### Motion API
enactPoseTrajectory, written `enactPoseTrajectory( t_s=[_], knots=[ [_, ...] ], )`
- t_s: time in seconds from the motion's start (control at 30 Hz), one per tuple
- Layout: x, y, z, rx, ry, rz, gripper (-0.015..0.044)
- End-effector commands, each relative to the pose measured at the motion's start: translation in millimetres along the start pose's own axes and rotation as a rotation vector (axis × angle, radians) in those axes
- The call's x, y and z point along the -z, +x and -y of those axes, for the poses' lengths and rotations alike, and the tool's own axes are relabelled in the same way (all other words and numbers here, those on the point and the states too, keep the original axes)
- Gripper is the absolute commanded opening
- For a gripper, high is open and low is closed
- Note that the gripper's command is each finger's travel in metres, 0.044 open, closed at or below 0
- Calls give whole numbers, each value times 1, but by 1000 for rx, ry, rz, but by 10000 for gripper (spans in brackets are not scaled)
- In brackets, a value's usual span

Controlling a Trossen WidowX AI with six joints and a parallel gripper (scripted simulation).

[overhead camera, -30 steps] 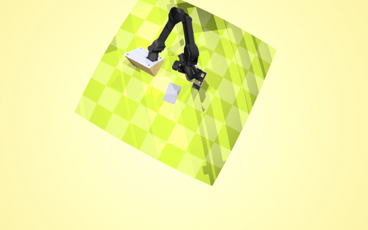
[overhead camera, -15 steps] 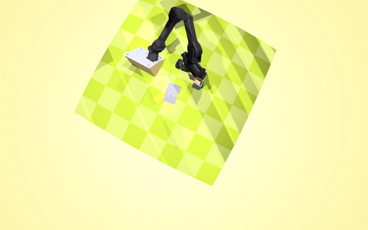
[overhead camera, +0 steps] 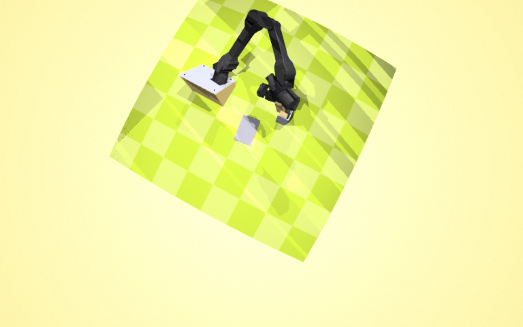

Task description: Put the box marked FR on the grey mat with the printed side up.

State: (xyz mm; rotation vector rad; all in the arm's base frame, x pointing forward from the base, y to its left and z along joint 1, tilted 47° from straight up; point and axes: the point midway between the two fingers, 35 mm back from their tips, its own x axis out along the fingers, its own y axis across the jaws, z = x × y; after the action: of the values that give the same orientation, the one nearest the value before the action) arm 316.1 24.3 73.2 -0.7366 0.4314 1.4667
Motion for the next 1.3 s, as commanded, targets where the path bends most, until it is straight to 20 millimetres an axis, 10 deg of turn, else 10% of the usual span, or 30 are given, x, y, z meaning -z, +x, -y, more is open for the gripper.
enactPoseTrajectory(
  t_s=[0.0, 1.27],
  knots=[
    [0, 2, 8, 0, 4, 5, 152],
    [-2, 47, 17, 1, 3, 7, 152]
  ],
)
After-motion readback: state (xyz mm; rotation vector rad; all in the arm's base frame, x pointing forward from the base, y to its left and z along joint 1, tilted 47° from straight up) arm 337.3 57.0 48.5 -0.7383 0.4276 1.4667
